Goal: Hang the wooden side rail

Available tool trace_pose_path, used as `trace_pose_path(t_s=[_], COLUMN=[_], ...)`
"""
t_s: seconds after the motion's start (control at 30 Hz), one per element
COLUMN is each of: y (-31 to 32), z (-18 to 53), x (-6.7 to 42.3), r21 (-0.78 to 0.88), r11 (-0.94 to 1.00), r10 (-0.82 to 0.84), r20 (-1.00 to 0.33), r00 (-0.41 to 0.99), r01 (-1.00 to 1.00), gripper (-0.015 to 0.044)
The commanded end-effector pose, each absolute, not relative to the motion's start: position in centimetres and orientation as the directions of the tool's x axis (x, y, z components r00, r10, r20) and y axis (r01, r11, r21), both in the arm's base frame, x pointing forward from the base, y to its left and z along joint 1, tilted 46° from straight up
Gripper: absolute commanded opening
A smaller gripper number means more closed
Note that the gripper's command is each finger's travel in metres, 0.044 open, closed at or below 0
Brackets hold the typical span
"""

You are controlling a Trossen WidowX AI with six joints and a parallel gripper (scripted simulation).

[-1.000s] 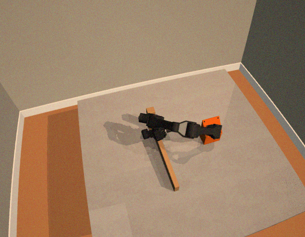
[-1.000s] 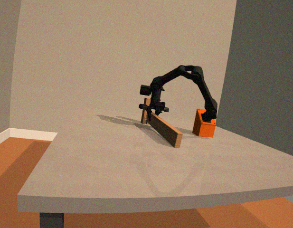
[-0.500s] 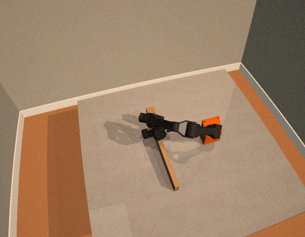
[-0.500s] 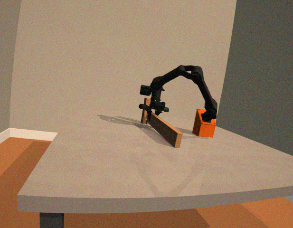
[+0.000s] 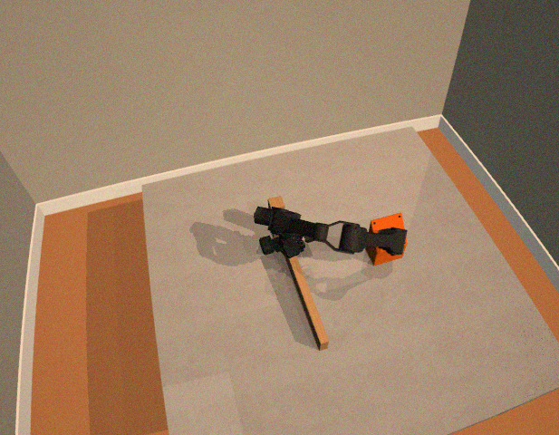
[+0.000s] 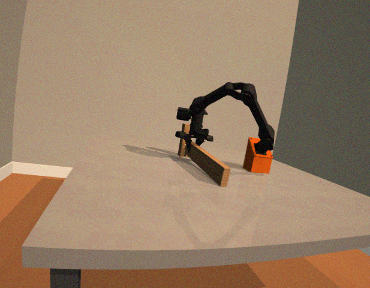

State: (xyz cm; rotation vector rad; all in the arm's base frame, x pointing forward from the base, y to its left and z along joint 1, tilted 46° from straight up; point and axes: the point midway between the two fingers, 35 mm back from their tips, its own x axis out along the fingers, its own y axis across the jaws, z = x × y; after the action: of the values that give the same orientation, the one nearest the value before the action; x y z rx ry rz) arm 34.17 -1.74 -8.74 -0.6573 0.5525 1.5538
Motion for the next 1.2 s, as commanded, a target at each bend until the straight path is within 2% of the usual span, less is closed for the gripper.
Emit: trace_pose_path(t_s=[0.0, 1.17], y=[-2.27, -2.43], z=[-8.75, -9.13], x=[34.39, 34.2], r21=[-0.044, -0.044], r11=[-0.087, -0.087], r10=[0.711, 0.711], r20=[-0.703, -0.703], r00=[-0.031, -0.031], r01=[-0.995, -0.995], gripper=[0.0, 0.0])
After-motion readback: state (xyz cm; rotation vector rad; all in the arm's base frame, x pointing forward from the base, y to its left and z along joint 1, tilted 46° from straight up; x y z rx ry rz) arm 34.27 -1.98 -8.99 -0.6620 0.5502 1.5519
